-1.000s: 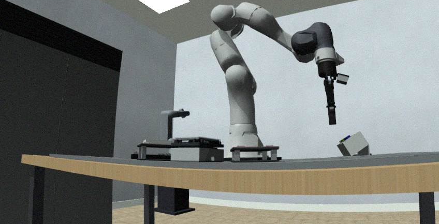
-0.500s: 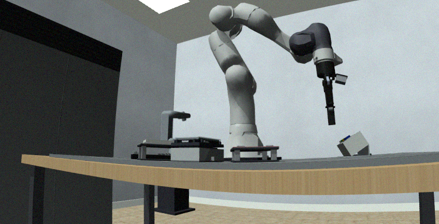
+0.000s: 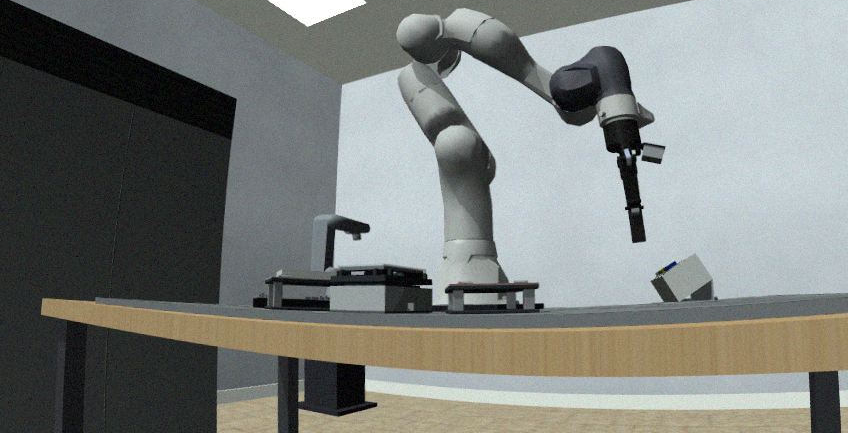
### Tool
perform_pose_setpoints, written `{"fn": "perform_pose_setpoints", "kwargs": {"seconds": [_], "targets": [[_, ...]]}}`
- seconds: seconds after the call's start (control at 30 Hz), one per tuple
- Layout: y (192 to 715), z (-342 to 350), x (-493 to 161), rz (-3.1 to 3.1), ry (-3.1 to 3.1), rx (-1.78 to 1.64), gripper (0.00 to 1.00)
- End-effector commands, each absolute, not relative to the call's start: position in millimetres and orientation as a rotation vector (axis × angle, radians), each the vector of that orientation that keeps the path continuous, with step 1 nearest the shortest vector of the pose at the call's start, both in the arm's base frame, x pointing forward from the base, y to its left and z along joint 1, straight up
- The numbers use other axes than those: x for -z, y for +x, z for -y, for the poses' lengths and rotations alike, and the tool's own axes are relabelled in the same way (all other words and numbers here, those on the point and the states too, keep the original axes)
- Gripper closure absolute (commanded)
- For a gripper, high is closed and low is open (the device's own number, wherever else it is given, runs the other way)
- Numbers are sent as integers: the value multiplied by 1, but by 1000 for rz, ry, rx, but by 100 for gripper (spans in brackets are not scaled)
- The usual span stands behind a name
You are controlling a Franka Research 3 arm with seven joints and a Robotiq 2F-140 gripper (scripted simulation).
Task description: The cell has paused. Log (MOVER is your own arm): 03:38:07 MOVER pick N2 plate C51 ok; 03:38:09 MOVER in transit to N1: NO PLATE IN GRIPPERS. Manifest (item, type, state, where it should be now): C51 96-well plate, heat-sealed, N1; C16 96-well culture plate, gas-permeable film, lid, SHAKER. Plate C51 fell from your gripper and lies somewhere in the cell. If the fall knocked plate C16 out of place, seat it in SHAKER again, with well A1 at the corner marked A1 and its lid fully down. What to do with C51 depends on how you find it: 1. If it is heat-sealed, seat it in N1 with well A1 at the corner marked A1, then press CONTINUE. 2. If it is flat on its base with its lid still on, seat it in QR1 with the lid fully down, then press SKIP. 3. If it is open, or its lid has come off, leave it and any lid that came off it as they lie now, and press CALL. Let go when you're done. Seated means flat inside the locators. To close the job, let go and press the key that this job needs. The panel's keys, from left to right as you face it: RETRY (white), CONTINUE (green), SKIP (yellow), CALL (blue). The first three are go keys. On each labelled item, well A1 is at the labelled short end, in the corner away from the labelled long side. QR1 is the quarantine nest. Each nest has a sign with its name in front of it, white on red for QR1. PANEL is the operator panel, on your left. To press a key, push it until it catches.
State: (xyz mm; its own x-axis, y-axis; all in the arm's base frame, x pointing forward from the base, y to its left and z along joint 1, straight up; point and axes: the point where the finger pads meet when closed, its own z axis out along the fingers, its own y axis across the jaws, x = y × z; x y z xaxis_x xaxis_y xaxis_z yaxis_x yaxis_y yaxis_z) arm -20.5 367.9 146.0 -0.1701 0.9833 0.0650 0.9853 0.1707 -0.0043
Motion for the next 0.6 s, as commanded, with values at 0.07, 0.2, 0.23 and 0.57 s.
{"fn": "perform_pose_setpoints", "kwargs": {"seconds": [0.07, 0.2, 0.23, 0.57], "targets": [[-19, -370, -147, 2346, -1963, 104, 90], [-19, -369, -147, 2340, -1958, 114, 90], [-19, -369, -147, 2337, -1955, 119, 90], [-18, -364, -146, 2303, -1927, 170, 90]]}}
